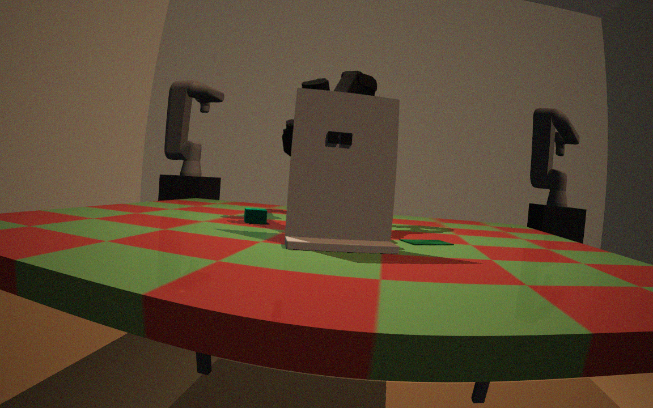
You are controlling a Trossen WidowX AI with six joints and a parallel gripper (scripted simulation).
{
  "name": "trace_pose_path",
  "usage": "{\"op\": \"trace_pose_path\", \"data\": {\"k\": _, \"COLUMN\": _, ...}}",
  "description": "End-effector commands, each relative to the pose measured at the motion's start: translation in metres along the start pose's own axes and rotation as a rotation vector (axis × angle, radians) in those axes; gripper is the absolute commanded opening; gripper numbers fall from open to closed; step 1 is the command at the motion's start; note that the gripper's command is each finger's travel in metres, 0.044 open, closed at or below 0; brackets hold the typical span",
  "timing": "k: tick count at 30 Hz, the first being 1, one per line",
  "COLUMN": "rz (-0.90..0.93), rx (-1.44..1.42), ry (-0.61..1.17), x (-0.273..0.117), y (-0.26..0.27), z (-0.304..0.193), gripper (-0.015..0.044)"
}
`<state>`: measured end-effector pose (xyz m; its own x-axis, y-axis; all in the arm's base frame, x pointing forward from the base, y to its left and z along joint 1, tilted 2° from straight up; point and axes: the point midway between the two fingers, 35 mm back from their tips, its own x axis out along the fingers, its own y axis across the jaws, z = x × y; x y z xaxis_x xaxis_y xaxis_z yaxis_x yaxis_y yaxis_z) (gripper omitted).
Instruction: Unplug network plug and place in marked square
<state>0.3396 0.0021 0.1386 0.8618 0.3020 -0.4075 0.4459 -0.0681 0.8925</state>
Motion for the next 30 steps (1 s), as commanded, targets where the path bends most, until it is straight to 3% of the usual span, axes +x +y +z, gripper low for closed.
{"op": "trace_pose_path", "data": {"k": 1, "rz": -0.077, "rx": 0.021, "ry": -0.060, "x": 0.002, "y": -0.009, "z": 0.000, "gripper": 0.0000}}
{"op": "trace_pose_path", "data": {"k": 21, "rz": -0.474, "rx": -0.011, "ry": -0.340, "x": -0.022, "y": -0.068, "z": -0.001, "gripper": 0.0000}}
{"op": "trace_pose_path", "data": {"k": 30, "rz": -0.487, "rx": -0.016, "ry": -0.349, "x": -0.021, "y": -0.073, "z": 0.001, "gripper": 0.0000}}
